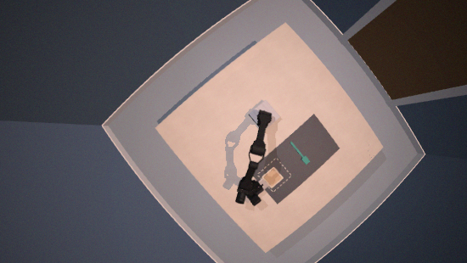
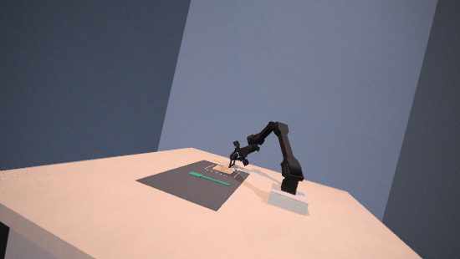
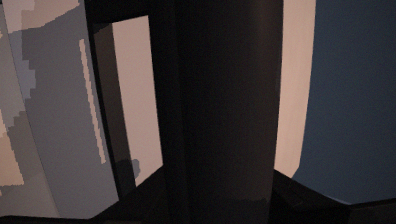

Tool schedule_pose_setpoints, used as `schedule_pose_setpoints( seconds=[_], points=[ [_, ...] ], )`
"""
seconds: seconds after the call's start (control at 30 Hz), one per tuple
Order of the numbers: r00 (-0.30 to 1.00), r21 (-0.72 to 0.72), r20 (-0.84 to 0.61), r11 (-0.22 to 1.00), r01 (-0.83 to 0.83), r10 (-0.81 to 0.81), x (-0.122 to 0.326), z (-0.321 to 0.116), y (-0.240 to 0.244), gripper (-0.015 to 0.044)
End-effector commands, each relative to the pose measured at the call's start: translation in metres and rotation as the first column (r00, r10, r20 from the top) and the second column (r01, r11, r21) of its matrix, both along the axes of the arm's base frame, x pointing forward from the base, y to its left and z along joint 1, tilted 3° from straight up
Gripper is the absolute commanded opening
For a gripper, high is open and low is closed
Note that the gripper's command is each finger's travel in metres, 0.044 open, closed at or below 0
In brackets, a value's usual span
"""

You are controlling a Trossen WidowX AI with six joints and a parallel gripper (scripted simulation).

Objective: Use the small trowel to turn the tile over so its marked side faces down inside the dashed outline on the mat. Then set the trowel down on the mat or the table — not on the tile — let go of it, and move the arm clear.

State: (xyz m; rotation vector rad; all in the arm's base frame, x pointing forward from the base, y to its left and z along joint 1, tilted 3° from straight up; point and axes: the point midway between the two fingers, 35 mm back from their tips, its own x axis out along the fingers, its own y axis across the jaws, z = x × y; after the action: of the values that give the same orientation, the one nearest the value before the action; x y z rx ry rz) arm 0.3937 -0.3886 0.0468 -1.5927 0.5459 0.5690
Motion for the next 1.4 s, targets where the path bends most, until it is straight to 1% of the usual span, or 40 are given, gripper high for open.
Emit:
schedule_pose_setpoints(
  seconds=[0.0, 0.23, 1.0, 1.23, 1.37],
  points=[
    [1.000, 0.006, 0.001, 1.000, -0.014, 0.014, 0.004, 0.000, 0.007, 0.0000],
    [1.000, 0.006, 0.001, 1.000, -0.014, 0.014, 0.004, 0.002, 0.006, 0.0000],
    [1.000, 0.003, 0.002, 1.000, -0.014, 0.014, 0.006, 0.044, -0.028, 0.0000],
    [1.000, 0.003, 0.002, 1.000, -0.015, 0.015, 0.006, 0.044, -0.027, 0.0000],
    [0.999, 0.009, 0.000, 0.999, -0.046, 0.046, 0.017, 0.044, -0.013, 0.0000]
  ],
)
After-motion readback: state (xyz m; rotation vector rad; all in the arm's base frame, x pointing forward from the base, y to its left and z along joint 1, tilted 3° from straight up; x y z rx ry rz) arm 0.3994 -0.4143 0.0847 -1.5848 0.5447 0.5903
